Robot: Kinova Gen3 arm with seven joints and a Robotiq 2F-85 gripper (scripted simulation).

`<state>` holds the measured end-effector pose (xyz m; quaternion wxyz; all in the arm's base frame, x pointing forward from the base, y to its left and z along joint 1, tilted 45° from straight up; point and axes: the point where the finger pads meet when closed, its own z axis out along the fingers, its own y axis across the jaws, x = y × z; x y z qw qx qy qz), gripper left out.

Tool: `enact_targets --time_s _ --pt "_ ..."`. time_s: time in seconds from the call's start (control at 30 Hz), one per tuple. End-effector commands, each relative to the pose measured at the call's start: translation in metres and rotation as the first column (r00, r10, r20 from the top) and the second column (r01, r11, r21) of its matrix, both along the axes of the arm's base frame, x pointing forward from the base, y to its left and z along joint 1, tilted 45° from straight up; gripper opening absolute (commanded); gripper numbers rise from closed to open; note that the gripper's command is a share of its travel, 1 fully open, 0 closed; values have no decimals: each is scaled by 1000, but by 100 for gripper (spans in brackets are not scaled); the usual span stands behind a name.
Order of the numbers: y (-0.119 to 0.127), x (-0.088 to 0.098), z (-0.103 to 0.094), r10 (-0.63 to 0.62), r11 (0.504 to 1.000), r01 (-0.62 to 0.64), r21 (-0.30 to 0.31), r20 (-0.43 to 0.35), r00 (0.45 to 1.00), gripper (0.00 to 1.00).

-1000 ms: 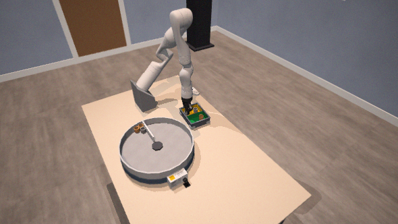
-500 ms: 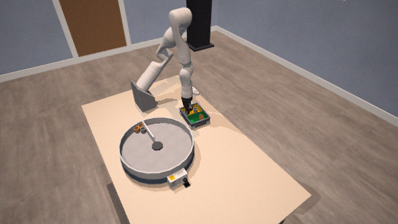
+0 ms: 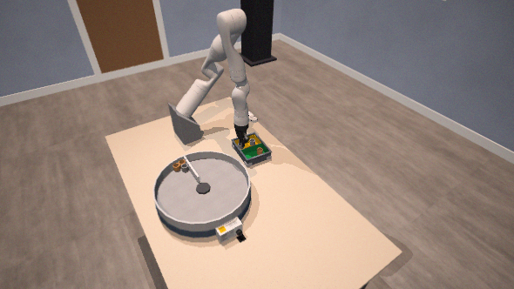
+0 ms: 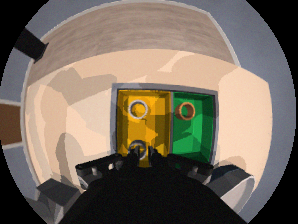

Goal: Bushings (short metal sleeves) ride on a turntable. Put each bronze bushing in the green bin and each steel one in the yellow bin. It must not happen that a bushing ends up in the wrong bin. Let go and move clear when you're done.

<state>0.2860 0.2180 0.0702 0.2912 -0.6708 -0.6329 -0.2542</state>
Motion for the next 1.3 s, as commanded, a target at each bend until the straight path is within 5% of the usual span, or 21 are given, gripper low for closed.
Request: enact_targets --time_s 0.0,1.27 --pt "-1 0 1 -1 1000 1 0 0 1000 16" --pt "-9 1 8 -1 1000 1 0 -2 1000 16"
